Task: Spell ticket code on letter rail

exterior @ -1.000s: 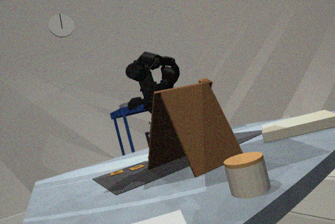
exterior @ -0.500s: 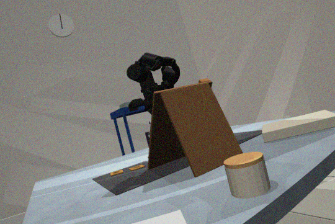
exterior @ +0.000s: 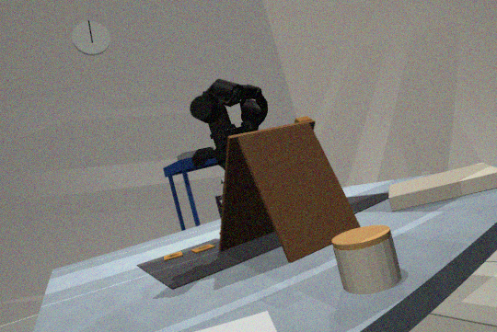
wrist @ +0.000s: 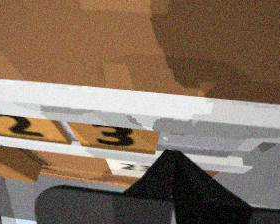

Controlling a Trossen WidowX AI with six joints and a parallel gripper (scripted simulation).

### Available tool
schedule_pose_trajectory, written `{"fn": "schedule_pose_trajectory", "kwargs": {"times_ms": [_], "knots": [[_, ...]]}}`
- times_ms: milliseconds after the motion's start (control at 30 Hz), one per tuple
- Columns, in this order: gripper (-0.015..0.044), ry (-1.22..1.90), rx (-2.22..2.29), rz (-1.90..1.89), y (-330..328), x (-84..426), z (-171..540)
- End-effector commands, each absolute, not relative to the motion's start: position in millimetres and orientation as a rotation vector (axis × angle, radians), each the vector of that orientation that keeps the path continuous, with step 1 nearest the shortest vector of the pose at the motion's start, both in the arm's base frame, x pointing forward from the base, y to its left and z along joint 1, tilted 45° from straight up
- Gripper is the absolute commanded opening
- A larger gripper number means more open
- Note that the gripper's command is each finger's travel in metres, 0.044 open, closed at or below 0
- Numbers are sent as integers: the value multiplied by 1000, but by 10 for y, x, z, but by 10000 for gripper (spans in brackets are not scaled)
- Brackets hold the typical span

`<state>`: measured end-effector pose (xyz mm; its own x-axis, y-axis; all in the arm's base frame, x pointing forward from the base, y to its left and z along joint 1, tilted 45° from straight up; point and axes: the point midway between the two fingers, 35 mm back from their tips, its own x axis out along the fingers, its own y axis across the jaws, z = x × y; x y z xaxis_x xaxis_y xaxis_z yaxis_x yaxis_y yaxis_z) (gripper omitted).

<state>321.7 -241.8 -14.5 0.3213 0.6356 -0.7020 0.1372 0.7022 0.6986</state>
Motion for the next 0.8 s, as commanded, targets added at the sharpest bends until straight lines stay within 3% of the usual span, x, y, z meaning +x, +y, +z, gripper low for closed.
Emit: {"fn": "schedule_pose_trajectory", "kwargs": {"times_ms": [0,767], "knots": [[0,1223,767,371,-2406,3245,-157],[0,1223,767,371,-2377,3316,-196]]}}
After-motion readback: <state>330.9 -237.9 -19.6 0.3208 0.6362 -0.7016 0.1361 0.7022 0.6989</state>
